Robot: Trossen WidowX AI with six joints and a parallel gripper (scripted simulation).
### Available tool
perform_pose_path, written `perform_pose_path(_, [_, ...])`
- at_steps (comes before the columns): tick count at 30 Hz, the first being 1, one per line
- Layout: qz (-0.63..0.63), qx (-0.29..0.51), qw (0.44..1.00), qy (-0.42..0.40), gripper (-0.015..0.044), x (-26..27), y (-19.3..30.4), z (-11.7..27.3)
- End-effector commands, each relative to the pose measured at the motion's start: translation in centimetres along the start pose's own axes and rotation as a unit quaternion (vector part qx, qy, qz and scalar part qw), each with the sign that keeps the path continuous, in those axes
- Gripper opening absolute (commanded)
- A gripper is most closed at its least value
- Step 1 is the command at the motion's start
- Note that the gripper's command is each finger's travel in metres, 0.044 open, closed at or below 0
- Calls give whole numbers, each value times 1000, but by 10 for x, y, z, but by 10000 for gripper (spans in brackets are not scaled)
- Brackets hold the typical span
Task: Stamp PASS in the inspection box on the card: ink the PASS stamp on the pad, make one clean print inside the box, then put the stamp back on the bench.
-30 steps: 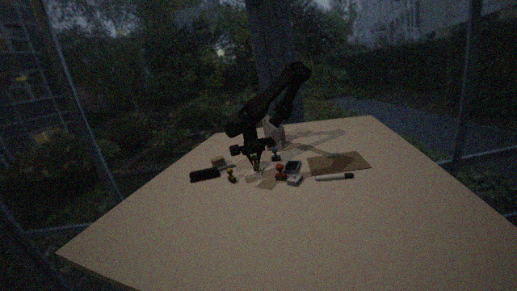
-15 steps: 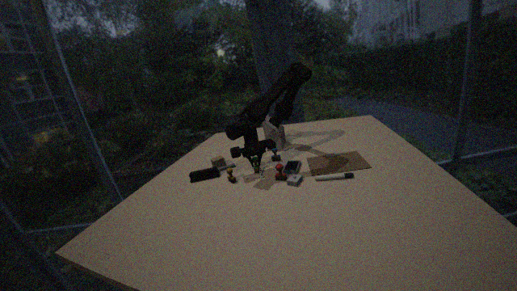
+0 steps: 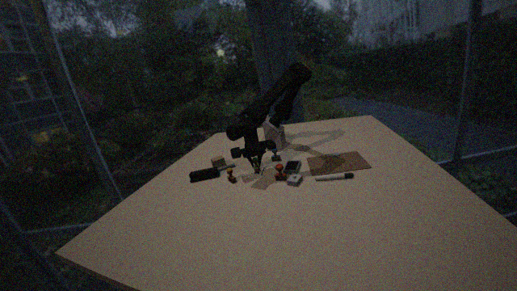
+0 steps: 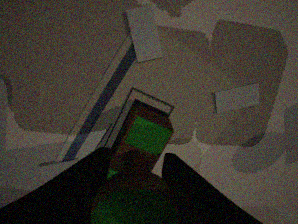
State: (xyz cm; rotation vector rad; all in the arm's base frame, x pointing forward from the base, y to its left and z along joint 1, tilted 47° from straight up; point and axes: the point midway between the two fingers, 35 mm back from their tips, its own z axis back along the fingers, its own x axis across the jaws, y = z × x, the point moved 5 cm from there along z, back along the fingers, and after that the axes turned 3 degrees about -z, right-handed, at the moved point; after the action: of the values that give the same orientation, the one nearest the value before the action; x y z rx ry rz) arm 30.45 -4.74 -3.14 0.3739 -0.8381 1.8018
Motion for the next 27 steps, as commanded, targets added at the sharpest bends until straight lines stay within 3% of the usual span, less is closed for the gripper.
perform_pose_path(1, [-3, -2, 1000, -2, 0, 0, 0, -1])
perform_pose_path(27, [-3, -2, 1000, -2, 0, 0, 0, -4])
